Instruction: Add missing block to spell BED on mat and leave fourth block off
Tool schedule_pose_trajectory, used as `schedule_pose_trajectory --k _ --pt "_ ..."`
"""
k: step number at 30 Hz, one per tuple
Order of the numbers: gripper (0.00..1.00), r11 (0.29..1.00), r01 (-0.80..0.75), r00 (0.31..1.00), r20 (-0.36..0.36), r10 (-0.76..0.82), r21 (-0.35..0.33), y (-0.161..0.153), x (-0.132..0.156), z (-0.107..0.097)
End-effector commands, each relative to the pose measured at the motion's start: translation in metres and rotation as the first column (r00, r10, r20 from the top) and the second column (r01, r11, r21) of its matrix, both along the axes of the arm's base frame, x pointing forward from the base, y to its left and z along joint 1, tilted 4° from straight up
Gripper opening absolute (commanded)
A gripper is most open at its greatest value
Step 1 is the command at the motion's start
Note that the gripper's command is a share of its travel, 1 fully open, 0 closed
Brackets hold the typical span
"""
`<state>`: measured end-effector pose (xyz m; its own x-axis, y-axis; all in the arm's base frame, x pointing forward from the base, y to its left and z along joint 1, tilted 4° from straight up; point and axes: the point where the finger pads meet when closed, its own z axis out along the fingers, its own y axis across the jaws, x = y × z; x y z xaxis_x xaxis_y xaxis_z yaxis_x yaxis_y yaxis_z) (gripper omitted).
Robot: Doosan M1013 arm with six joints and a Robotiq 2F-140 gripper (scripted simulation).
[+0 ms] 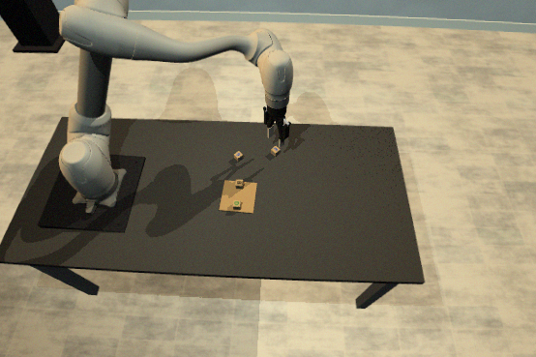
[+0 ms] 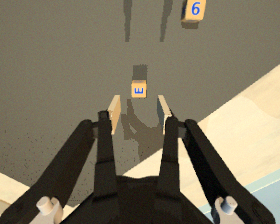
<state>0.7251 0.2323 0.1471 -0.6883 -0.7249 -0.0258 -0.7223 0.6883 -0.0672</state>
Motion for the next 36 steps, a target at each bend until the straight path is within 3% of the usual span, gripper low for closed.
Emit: schedule_pose_trajectory --k 1,16,36 --pt "0.4 1.0 0.0 1.0 0.0 0.0 0.0 0.0 0.0 0.0" --pt "0.4 1.0 0.0 1.0 0.0 0.0 0.0 0.0 0.0 -0.004" --pt "0.4 1.0 0.0 1.0 0.0 0.0 0.0 -0.001 0.002 -0.028"
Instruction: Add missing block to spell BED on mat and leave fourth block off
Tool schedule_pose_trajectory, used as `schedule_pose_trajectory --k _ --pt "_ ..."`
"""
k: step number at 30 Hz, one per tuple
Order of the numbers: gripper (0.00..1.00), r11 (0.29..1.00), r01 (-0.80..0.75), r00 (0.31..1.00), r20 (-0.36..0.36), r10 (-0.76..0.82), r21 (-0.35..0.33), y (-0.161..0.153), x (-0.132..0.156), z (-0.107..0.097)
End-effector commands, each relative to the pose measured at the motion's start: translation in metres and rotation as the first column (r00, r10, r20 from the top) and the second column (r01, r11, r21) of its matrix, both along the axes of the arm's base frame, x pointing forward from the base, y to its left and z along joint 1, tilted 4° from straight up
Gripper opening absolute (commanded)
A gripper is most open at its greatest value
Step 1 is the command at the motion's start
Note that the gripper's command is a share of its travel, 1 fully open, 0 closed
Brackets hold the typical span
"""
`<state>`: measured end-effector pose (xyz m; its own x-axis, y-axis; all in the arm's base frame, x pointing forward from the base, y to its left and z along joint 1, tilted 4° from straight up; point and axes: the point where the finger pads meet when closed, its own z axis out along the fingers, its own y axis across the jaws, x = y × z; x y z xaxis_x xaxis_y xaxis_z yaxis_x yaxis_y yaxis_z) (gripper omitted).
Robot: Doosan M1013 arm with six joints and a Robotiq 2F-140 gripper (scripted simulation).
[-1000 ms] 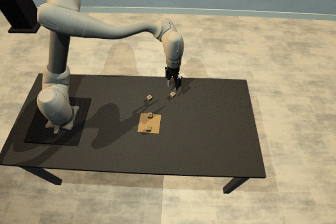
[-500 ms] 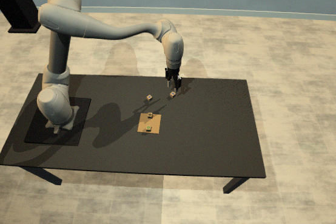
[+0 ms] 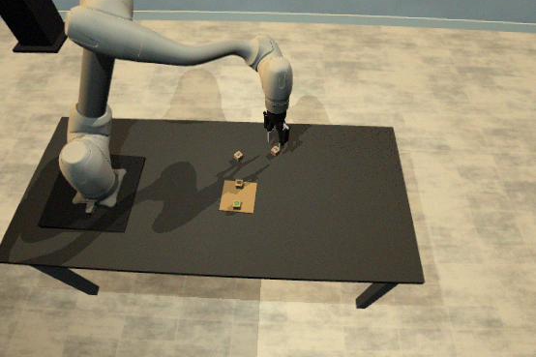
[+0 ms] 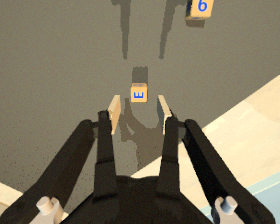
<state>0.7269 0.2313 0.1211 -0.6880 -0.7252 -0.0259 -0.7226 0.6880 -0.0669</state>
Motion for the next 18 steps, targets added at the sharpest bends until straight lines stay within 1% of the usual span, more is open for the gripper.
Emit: schedule_pose_trajectory --k 1,11,18 --pt "0.4 1.0 0.0 1.0 0.0 0.0 0.0 0.0 0.0 -0.003" --pt "0.4 1.0 0.0 1.0 0.0 0.0 0.0 -0.001 0.001 -0.018" --pt "0.4 1.0 0.0 1.0 0.0 0.0 0.0 -0.001 0.002 -0.022"
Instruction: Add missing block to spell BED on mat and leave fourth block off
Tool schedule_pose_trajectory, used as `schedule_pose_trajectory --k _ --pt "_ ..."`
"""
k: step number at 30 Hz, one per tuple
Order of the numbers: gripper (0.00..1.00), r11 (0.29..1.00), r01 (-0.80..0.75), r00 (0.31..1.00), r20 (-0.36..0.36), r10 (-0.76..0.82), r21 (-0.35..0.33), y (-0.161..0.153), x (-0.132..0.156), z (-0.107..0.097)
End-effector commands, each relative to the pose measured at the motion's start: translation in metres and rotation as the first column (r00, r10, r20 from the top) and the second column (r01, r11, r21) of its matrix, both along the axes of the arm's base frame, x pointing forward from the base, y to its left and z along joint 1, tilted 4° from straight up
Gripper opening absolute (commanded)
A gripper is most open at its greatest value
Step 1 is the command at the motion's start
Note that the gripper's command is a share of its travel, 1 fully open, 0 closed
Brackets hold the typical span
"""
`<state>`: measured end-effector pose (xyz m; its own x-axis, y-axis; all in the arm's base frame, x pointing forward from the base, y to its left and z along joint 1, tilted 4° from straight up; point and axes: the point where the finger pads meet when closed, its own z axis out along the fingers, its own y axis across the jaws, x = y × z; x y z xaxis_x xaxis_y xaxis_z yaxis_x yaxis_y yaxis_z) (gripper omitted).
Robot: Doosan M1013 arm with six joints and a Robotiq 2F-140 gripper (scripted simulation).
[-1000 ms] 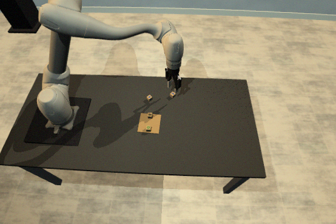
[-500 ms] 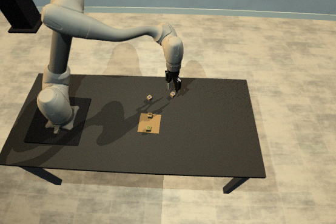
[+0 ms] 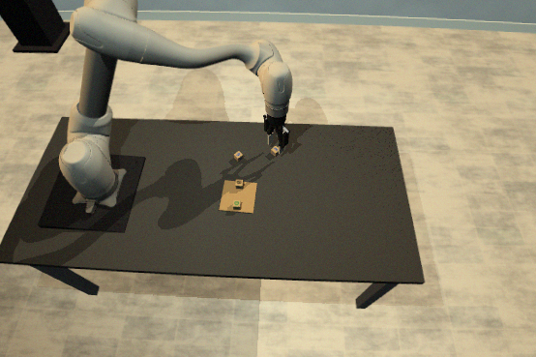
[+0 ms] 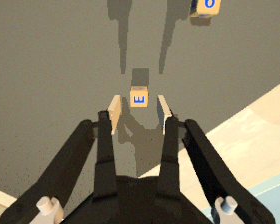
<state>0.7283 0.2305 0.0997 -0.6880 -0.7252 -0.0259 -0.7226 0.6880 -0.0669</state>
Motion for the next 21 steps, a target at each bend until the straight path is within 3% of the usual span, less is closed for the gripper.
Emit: schedule_pose_trajectory --k 1,21 --pt "0.4 1.0 0.0 1.0 0.0 0.0 0.0 0.0 0.0001 -0.0014" --pt "0.4 1.0 0.0 1.0 0.0 0.0 0.0 -0.0001 0.0003 -0.0044"
